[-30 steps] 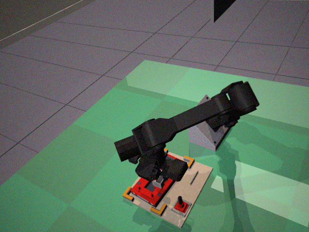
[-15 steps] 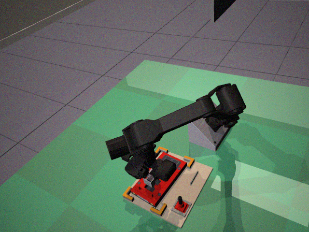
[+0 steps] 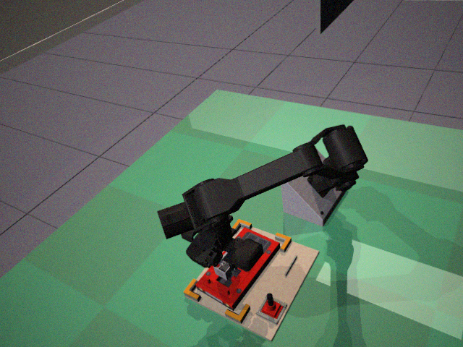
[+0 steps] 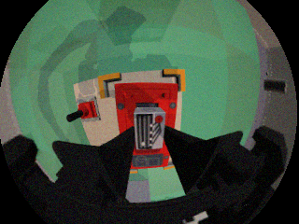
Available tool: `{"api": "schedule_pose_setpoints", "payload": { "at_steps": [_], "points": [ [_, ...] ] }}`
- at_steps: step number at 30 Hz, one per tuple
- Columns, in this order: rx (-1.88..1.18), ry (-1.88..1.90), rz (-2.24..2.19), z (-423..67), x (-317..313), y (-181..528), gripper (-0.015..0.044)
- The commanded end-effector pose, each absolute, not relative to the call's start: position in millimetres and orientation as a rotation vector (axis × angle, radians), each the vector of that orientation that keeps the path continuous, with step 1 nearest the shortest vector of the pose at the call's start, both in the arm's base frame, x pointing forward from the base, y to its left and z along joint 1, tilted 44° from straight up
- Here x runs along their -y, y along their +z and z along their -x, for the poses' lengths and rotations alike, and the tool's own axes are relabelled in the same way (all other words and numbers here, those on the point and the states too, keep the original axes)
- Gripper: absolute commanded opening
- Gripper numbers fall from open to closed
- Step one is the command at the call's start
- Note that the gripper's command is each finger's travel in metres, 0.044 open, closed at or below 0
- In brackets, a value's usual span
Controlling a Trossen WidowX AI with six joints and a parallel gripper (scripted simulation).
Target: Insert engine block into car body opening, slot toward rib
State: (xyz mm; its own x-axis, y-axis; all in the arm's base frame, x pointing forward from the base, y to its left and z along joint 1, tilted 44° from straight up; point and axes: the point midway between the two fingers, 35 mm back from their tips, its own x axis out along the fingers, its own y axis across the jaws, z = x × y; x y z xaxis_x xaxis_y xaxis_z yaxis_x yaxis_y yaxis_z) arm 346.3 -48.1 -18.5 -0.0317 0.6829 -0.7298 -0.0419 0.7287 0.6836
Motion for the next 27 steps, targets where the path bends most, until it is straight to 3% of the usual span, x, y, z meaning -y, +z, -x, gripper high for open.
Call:
{"api": "schedule_pose_setpoints", "payload": {
  "at_steps": [1, 27],
  "points": [
    [-1.504, 0.629, -0.543, -346.3, 48.9, -19.3, 0.0159],
    [-1.504, 0.630, -0.542, -346.4, 50.0, -20.1, 0.0159]
  ]
}}
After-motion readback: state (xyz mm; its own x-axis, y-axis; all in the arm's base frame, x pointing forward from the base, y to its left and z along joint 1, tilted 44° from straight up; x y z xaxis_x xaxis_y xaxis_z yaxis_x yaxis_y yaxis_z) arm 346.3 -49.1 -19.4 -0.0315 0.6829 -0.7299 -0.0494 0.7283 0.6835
